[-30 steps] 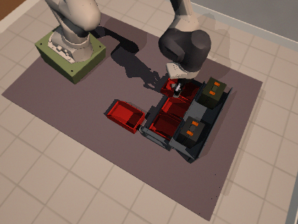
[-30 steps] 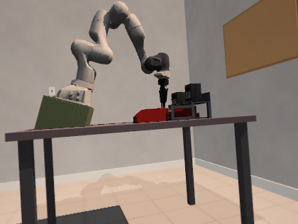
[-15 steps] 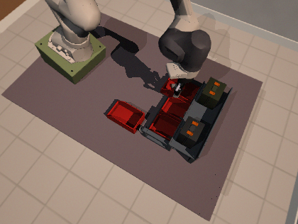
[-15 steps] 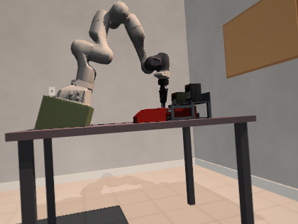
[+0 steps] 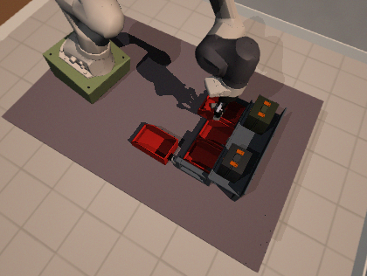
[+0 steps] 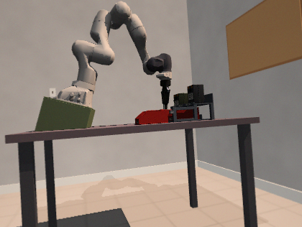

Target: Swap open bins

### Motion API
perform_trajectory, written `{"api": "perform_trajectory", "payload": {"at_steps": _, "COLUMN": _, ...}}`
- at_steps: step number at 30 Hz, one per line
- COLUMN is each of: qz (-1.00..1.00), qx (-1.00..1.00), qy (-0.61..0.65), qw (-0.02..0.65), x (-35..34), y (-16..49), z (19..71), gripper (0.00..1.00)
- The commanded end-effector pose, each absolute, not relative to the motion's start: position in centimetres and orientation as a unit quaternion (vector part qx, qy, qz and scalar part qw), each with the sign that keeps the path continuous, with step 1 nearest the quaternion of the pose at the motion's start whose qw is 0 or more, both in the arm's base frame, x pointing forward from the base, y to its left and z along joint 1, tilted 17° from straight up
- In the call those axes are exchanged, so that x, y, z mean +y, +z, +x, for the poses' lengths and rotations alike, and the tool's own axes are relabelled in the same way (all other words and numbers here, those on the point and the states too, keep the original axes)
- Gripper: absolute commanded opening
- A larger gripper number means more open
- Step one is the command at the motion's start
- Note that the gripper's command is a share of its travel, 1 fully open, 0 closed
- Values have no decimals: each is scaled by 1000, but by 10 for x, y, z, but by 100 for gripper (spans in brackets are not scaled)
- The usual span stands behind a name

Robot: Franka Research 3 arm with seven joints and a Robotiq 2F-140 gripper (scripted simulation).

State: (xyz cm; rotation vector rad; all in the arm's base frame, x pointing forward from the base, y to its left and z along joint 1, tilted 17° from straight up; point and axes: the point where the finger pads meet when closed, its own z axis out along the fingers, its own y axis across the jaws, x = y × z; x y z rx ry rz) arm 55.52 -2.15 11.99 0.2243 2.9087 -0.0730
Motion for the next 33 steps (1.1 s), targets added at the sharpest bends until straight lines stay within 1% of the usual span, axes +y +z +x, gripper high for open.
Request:
{"api": "perform_trajectory", "payload": {"at_steps": 1, "qz": 75, "qx": 991, "qy": -25, "qw": 110, "x": -21, "y": 120, "z": 554, "gripper": 0}}
{"api": "perform_trajectory", "payload": {"at_steps": 33, "qz": 75, "qx": 989, "qy": -26, "qw": 124, "x": -22, "y": 117, "z": 553, "gripper": 0}}
